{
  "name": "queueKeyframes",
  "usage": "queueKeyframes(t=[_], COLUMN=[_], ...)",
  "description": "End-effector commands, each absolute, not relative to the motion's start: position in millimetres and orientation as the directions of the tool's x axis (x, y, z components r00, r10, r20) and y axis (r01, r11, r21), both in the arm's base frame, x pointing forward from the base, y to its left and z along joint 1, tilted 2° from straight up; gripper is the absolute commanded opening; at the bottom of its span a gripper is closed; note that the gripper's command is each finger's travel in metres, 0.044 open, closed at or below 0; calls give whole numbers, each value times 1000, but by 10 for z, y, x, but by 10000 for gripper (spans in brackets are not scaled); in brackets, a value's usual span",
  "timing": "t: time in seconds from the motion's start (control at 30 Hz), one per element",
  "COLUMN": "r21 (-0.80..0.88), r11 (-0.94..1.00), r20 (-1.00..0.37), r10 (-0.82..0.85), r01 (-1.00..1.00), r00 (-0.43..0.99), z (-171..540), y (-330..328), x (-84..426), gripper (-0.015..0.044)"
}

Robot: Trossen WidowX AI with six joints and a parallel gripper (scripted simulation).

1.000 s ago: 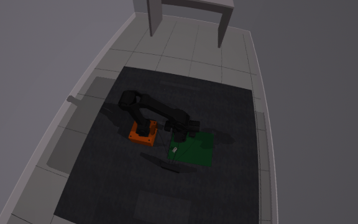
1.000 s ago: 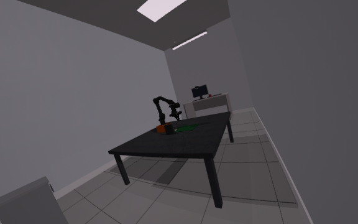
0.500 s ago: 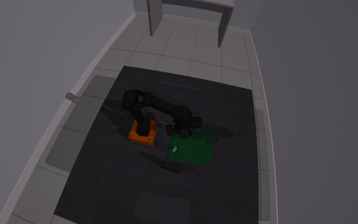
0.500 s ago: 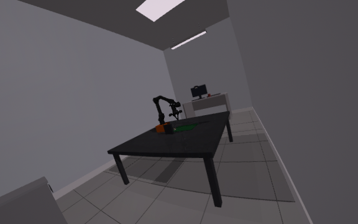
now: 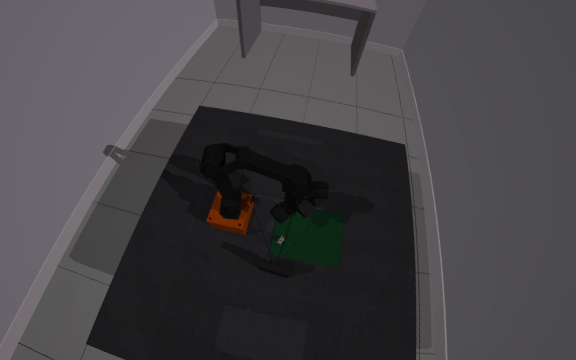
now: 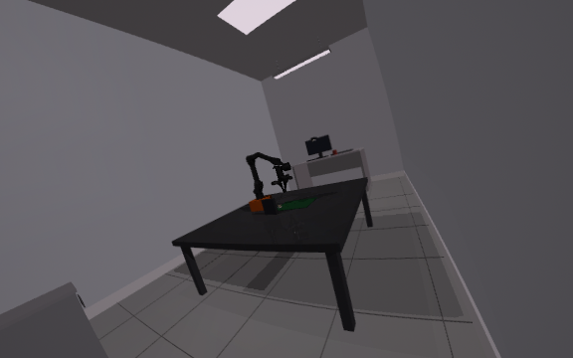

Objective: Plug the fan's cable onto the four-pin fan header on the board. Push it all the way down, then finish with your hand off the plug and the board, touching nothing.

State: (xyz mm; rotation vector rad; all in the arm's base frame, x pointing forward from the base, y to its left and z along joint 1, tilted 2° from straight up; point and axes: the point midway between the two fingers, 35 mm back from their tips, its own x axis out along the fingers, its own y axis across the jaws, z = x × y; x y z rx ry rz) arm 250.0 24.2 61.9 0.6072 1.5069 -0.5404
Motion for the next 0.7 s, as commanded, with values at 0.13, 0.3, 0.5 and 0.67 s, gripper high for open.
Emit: queueKeyframes(t=[0.13, 0.3, 0.5, 0.67], r21=[18, 0, -41, -75], r11=[826, 828, 832, 833], r20=[-1000, -1000, -997, -991], r10=[24, -4, -69, -125], r01=[563, 560, 553, 548], r00=[-2, 6, 30, 55], z=[633, 591, 496, 418], y=[269, 270, 274, 278], x=[2534, 2539, 2549, 2558], gripper=[0, 0, 0, 0])
